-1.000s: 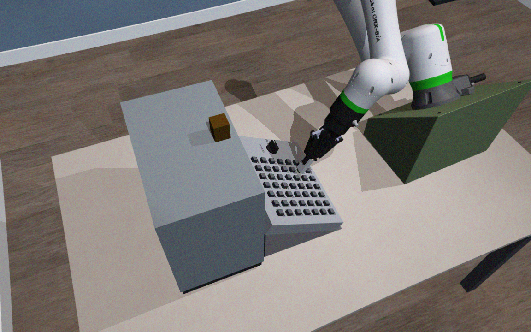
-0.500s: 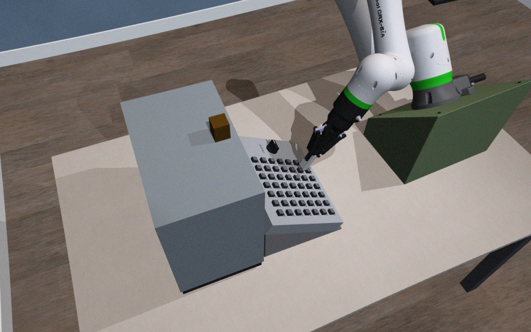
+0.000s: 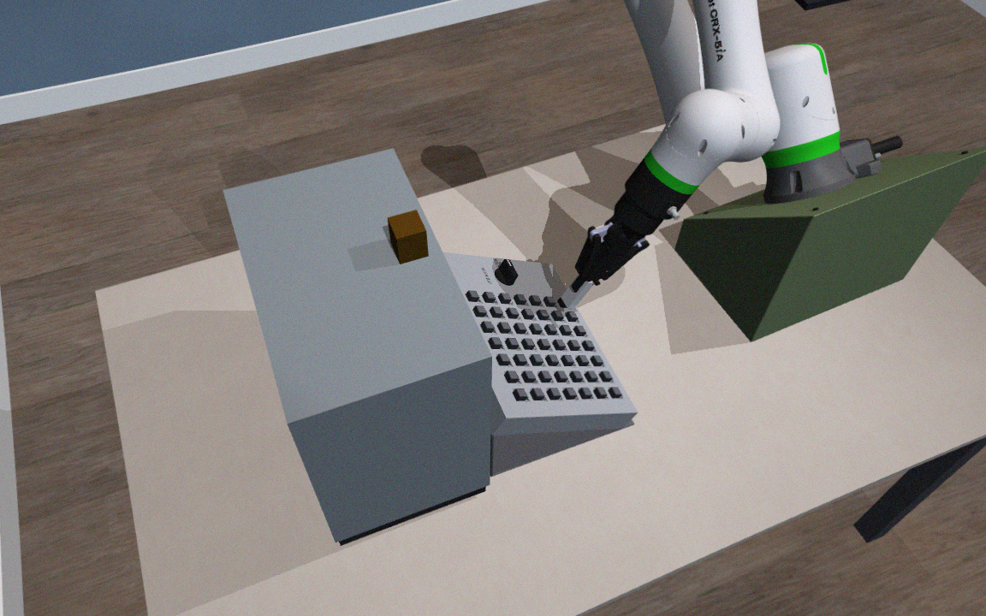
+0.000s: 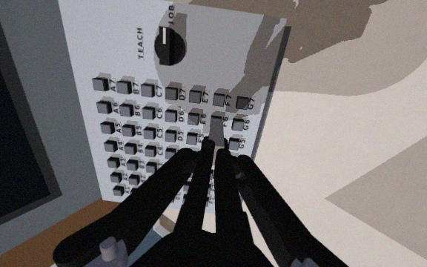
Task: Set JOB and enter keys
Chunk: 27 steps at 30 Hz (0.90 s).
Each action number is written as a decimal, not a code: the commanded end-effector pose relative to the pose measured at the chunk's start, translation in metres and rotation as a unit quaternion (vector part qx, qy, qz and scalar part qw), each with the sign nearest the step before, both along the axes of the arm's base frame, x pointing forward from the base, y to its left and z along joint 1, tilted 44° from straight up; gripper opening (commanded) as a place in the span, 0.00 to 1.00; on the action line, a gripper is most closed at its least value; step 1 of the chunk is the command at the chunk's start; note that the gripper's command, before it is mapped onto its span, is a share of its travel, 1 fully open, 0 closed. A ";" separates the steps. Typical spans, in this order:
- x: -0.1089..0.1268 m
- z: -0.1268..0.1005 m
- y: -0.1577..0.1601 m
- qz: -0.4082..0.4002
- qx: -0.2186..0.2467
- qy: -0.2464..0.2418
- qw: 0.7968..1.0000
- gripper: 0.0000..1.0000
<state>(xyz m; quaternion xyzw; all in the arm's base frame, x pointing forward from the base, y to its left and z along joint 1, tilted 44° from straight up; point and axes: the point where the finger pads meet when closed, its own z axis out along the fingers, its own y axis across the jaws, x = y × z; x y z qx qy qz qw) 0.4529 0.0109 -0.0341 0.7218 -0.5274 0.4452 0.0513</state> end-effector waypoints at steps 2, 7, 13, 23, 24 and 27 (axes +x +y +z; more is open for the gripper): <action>0.000 0.001 0.001 0.001 0.000 0.000 1.000 0.00; -0.001 -0.002 0.004 0.001 0.000 0.000 1.000 0.00; -0.002 -0.026 0.028 0.001 0.000 0.000 1.000 0.00; -0.003 -0.047 0.050 0.001 0.000 0.000 1.000 0.00; -0.003 -0.047 0.050 0.001 0.000 0.000 1.000 0.00; -0.003 -0.047 0.049 0.001 0.000 0.000 1.000 0.00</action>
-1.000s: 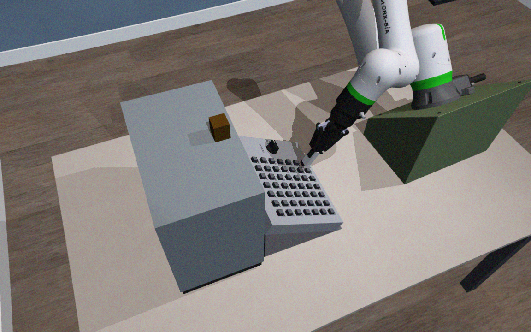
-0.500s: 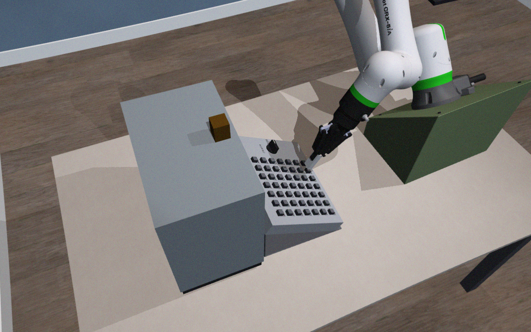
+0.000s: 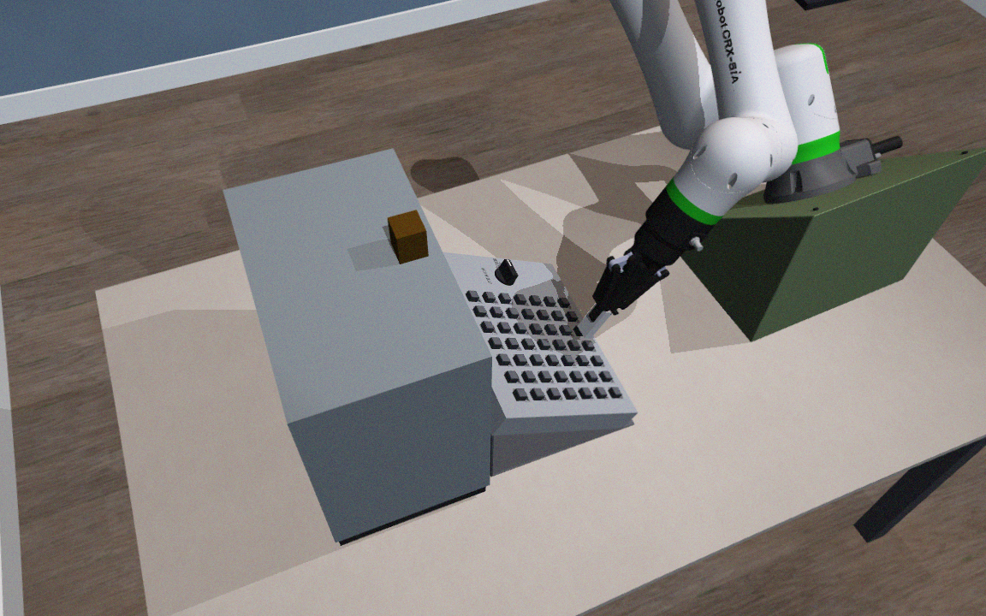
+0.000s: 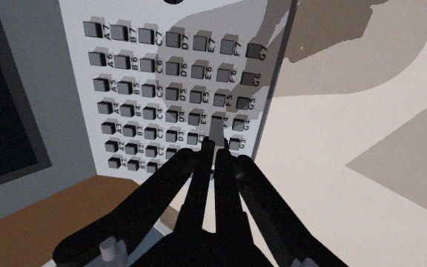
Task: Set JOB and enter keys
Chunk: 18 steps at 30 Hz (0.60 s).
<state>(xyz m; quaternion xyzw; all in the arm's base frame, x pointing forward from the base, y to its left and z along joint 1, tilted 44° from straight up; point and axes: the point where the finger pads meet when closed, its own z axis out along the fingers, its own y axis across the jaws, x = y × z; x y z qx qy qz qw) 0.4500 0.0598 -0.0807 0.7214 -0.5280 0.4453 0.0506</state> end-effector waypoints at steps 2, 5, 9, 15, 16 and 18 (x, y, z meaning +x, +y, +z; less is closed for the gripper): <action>0.001 -0.002 -0.001 0.001 0.000 0.000 1.000 0.00; 0.004 -0.005 -0.003 0.001 0.000 0.000 1.000 0.00; 0.008 -0.009 -0.007 0.001 0.000 0.000 1.000 0.00; 0.011 -0.012 -0.010 0.001 0.000 0.000 1.000 0.00; 0.011 -0.012 -0.010 0.001 0.000 0.000 1.000 0.00; 0.012 -0.013 -0.011 0.001 0.000 0.000 1.000 0.00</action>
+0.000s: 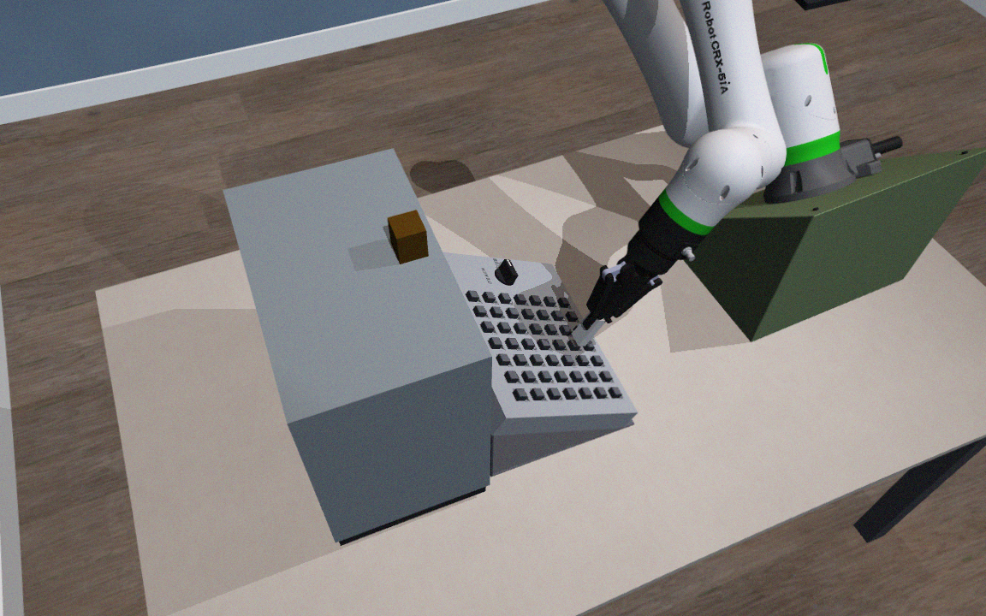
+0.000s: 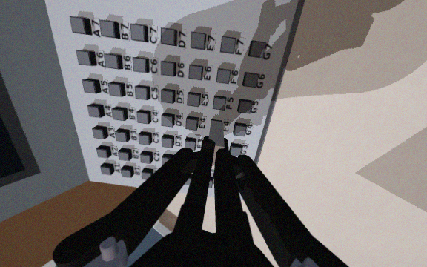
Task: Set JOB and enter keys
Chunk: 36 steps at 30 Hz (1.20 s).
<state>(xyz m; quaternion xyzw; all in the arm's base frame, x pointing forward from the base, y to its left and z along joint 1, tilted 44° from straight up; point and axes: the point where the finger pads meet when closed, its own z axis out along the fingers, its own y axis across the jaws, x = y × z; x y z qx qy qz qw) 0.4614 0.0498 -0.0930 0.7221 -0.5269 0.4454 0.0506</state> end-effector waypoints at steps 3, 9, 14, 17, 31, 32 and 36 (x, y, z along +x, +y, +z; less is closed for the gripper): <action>0.001 -0.001 -0.001 0.000 0.000 0.000 1.000 0.00; 0.001 -0.001 -0.001 0.000 0.000 0.000 1.000 0.00; 0.001 -0.001 -0.001 0.000 0.000 0.000 1.000 0.00; 0.001 -0.001 -0.001 0.000 0.000 0.000 1.000 0.00; 0.002 -0.002 -0.002 0.000 0.000 0.000 1.000 0.00; 0.002 -0.002 -0.002 0.000 0.000 0.000 1.000 0.00; 0.003 -0.003 -0.003 0.000 0.000 0.000 1.000 0.00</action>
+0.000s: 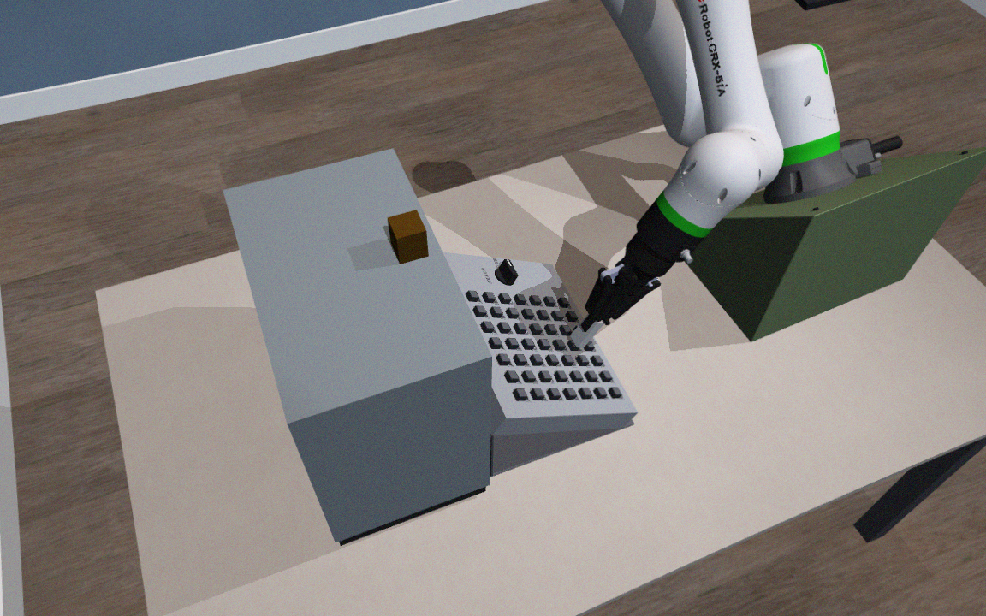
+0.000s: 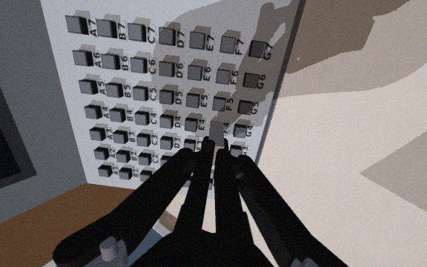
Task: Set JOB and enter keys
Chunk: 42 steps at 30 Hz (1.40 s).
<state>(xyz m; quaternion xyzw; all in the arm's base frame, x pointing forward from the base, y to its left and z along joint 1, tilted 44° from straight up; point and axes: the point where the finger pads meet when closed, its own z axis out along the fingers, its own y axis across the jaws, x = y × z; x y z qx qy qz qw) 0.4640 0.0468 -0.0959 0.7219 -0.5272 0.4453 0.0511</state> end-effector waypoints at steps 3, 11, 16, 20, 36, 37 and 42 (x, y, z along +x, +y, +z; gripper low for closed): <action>0.002 -0.001 -0.001 0.000 0.000 0.000 1.000 0.00; 0.004 -0.004 -0.003 0.000 0.000 0.000 1.000 0.00; 0.005 -0.005 -0.004 0.000 0.000 0.000 1.000 0.00; 0.006 -0.006 -0.005 0.000 0.000 0.000 1.000 0.00; 0.007 -0.007 -0.006 0.000 0.000 0.000 1.000 0.00; 0.007 -0.007 -0.006 0.000 0.000 0.000 1.000 0.00; 0.007 -0.007 -0.006 0.000 0.000 0.000 1.000 0.00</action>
